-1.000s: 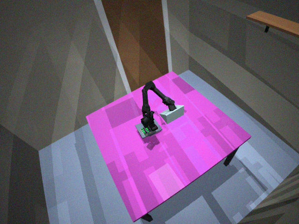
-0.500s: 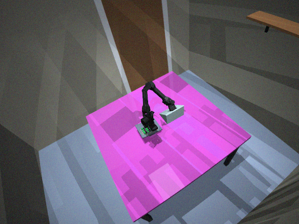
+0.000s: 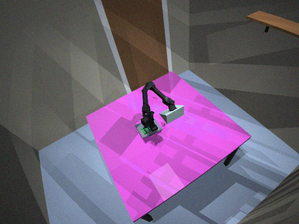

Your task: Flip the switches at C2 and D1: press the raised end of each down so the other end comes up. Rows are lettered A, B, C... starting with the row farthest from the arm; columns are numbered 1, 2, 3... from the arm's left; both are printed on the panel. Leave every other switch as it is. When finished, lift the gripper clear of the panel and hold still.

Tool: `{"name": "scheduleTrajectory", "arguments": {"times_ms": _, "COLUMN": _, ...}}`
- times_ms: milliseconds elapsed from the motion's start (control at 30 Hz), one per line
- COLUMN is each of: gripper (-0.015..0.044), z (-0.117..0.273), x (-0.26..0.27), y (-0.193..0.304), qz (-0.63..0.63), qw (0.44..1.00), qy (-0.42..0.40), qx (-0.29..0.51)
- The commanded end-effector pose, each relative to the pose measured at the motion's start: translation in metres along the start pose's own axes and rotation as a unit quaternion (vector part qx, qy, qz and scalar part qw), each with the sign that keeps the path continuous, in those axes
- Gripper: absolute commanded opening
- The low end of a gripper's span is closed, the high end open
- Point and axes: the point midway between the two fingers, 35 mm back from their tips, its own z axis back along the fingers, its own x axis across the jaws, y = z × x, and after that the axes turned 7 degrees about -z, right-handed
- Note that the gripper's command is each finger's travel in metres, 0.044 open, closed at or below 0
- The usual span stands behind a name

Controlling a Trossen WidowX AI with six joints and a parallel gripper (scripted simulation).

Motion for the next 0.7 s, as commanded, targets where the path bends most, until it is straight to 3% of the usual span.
{"name": "scheduleTrajectory", "arguments": {"times_ms": 0, "gripper": 0.0000, "z": -0.0007, "x": -0.0004, "y": -0.0005, "qz": 0.001, "qw": 1.000, "qy": 0.002, "qx": -0.002}}
{"name": "scheduleTrajectory", "arguments": {"times_ms": 667, "gripper": 0.0000, "z": -0.0034, "x": -0.0004, "y": -0.0006, "qz": 0.001, "qw": 1.000, "qy": 0.002, "qx": -0.002}}
